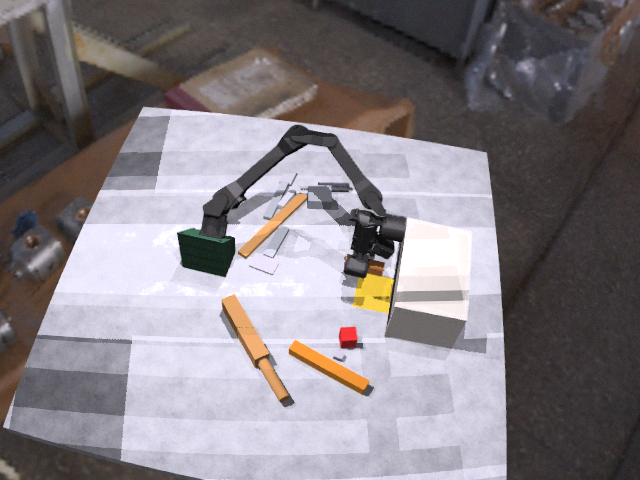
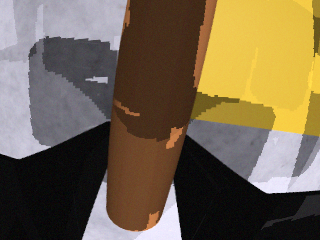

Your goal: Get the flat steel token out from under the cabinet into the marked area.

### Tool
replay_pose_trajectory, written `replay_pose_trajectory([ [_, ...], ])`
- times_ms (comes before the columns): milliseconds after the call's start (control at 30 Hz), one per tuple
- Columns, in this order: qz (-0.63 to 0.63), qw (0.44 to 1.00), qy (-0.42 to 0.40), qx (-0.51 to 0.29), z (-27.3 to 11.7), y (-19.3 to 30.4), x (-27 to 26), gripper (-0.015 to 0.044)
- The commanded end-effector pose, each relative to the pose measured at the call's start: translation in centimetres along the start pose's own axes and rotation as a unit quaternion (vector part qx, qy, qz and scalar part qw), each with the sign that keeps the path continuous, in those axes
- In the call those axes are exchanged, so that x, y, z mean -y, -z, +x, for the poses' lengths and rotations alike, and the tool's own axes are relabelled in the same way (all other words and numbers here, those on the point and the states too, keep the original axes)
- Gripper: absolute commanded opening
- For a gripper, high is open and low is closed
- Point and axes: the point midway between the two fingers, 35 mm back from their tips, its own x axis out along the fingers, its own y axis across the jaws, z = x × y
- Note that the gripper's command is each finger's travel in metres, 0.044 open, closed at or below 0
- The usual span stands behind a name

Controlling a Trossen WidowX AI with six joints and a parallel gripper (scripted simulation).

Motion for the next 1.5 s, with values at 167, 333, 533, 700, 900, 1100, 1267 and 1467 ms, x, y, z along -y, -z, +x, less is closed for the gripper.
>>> replay_pose_trajectory([
  [167, 0.003, 1.0, 0.006, 0.0, 0.1, 0.1, 1.3, 0.0],
  [333, 0.003, 1.0, 0.006, 0.0, 0.1, 0.1, 1.6, 0.0],
  [533, 0.003, 1.0, 0.006, 0.0, 0.1, 0.1, 2.0, 0.0],
  [700, 0.003, 1.0, 0.006, 0.0, 0.1, 0.1, 2.1, 0.0],
  [900, 0.003, 1.0, 0.006, 0.0, 0.1, 0.1, 2.1, 0.0],
  [1100, 0.003, 1.0, 0.006, 0.0, 0.1, 0.1, 2.1, 0.0],
  [1267, 0.003, 1.0, 0.006, 0.0, 0.1, 0.5, 2.0, 0.0],
  [1467, 0.003, 1.0, 0.006, 0.0, 0.1, 1.0, 1.9, 0.0],
])
